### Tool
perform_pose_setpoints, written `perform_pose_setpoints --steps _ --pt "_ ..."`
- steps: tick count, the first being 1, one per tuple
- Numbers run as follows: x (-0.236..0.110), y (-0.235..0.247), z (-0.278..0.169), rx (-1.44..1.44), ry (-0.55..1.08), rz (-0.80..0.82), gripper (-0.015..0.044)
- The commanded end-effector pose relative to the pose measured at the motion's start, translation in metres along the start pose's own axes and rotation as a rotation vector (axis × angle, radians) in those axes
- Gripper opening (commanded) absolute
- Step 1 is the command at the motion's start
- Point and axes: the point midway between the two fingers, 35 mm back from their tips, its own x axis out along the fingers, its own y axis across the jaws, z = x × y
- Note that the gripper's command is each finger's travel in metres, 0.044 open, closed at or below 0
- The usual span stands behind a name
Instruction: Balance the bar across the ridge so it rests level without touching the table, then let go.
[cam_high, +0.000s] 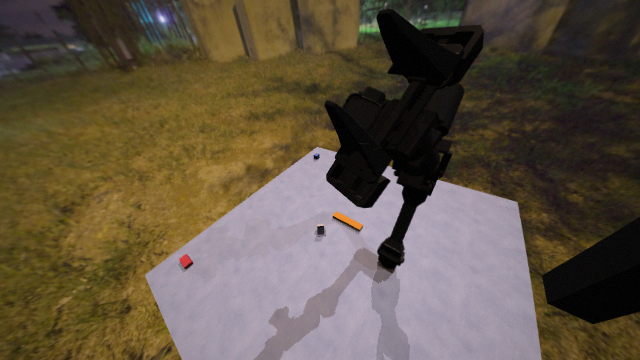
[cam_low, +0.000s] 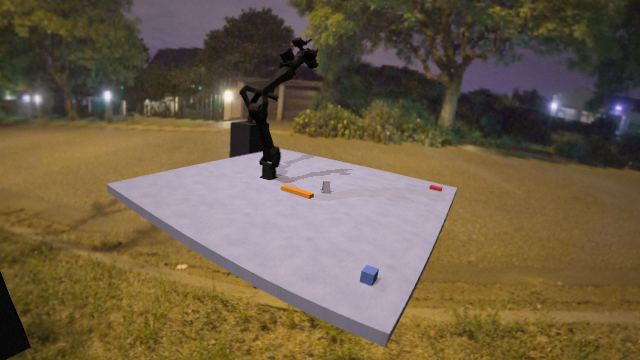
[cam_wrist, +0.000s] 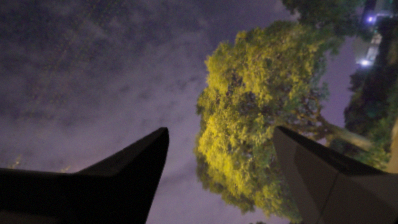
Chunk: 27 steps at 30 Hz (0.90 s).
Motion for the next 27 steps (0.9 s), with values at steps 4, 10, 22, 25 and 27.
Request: perform_pose_setpoints --steps 4,10,22,25,27 --pt "0.003 -0.045 0.015 -0.182 -0.032 -0.129 0.0315" --pt "0.002 -0.08 0.033 -0.333 -0.058 -0.244 0.0315" --pt "-0.013 -0.146 0.083 -0.604 -0.101 -0.492 0.0315" --pt "-0.02 -0.161 0.097 -0.664 -0.109 -0.557 0.0315" --pt "-0.025 -0.17 0.107 -0.702 -0.114 -0.601 0.0315"
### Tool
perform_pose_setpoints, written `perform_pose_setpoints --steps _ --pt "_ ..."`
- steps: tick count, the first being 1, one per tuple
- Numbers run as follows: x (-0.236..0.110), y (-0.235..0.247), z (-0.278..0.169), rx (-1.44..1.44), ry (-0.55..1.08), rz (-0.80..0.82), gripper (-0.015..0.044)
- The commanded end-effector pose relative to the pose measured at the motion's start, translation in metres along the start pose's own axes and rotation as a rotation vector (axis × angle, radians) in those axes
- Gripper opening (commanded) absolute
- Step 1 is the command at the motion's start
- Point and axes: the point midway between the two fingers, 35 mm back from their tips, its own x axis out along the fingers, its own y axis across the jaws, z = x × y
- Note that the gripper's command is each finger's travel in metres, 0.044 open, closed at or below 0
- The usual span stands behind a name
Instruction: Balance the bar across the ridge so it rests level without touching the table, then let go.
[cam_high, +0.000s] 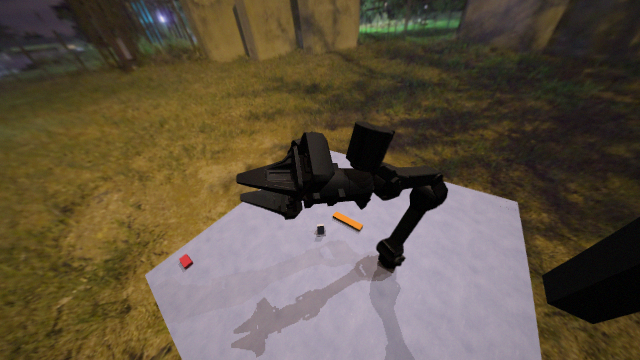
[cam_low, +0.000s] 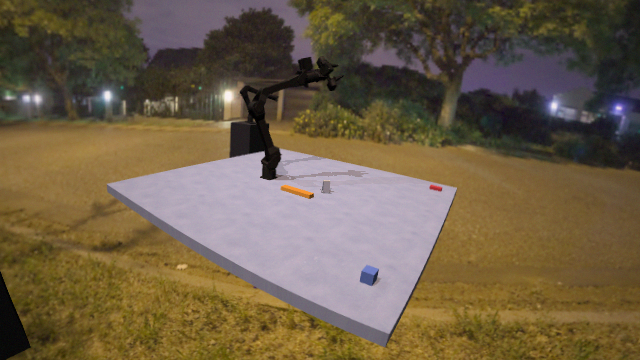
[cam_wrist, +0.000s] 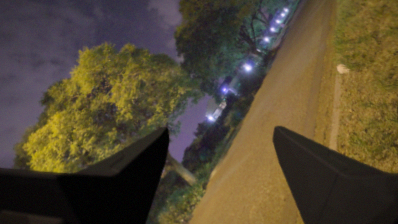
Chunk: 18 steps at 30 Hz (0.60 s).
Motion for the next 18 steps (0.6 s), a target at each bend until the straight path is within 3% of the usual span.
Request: perform_pose_setpoints --steps 1,18 --pt "0.006 -0.032 0.0 -0.084 0.008 -0.092 0.0315" --pt "-0.001 -0.153 0.029 -0.369 0.037 -0.47 0.0315"
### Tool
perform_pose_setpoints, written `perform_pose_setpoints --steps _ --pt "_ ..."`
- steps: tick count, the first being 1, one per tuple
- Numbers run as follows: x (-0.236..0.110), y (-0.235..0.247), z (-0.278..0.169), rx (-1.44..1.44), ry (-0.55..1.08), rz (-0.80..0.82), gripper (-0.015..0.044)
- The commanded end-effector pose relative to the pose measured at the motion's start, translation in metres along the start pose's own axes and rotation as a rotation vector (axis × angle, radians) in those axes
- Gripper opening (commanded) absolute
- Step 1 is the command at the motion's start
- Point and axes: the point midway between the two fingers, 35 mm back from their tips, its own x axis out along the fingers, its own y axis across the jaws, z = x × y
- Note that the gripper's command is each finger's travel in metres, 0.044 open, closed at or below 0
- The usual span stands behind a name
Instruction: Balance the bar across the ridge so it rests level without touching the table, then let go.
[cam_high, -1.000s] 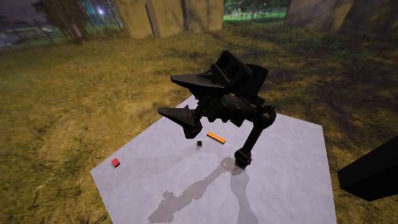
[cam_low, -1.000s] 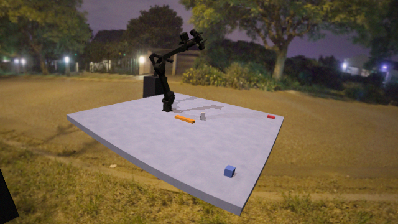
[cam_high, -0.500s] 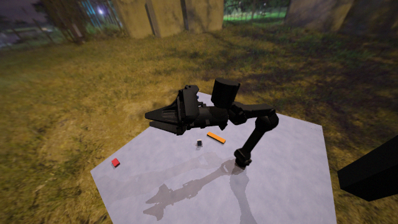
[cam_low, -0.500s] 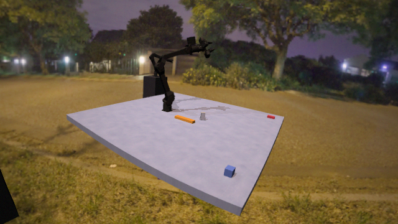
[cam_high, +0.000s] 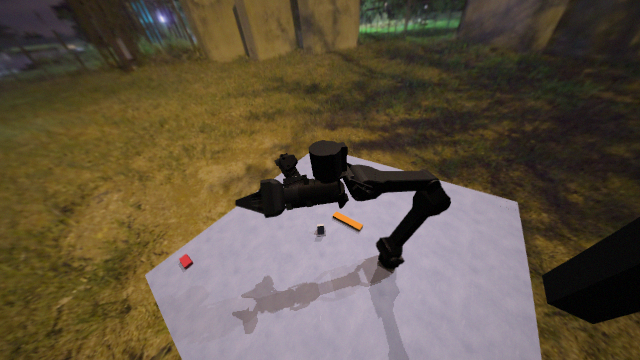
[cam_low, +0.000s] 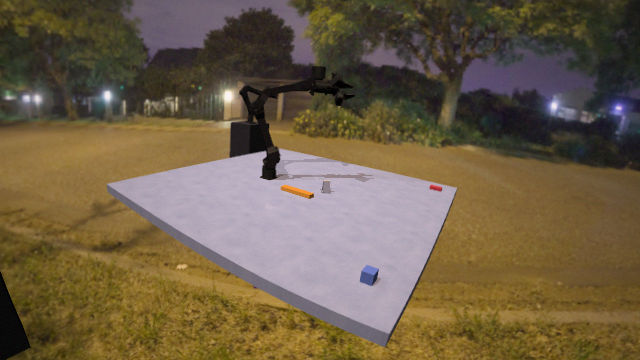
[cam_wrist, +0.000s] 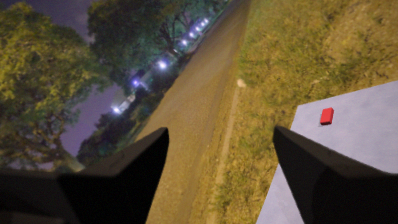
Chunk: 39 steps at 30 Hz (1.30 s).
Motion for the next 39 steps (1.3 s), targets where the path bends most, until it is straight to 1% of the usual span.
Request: perform_pose_setpoints --steps 1,11,20,29,39 --pt "0.007 -0.031 -0.005 -0.062 0.027 -0.091 0.0315" --pt "0.009 -0.105 -0.006 -0.182 0.086 -0.307 0.0315" --pt "-0.001 -0.172 -0.008 -0.267 0.173 -0.494 0.0315" --pt "-0.023 -0.235 -0.012 -0.326 0.288 -0.667 0.0315" --pt "-0.06 -0.296 -0.019 -0.351 0.439 -0.834 0.0315"
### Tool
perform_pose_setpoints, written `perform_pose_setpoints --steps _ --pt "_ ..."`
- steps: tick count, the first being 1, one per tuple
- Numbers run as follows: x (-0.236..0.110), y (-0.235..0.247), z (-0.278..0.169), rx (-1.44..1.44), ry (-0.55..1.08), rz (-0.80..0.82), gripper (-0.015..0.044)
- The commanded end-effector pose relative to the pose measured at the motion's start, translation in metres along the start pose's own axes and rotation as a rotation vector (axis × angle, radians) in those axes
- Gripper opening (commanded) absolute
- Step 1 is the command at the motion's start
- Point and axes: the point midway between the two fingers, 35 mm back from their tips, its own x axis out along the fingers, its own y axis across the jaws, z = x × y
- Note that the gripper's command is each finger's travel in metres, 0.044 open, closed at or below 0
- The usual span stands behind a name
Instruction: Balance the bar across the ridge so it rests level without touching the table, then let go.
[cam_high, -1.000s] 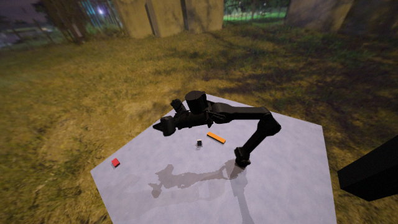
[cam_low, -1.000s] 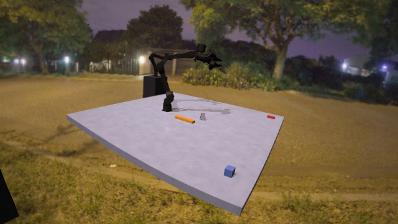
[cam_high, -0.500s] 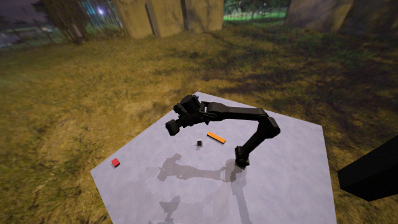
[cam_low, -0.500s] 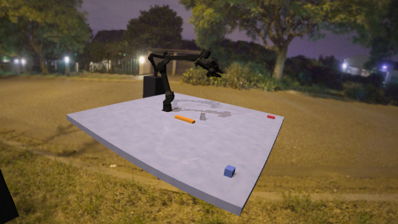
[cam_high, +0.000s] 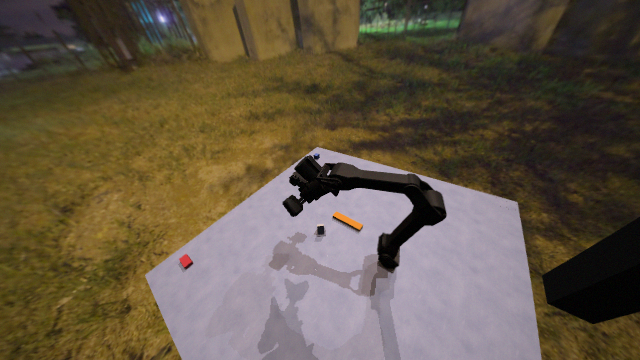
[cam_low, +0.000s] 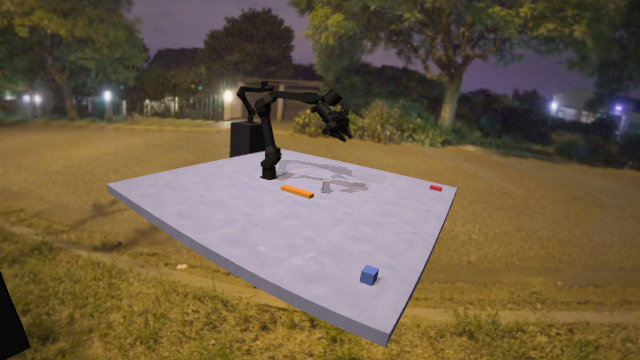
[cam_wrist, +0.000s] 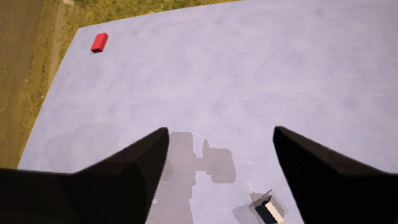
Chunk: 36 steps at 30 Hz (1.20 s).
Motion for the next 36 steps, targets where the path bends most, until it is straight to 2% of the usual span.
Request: perform_pose_setpoints --steps 1,17,36 --pt "0.01 -0.023 -0.019 -0.025 0.081 -0.05 0.0315" --pt "0.016 -0.107 -0.085 -0.062 0.379 -0.192 0.0315" --pt "-0.01 -0.171 -0.168 -0.021 0.732 -0.203 0.0315"
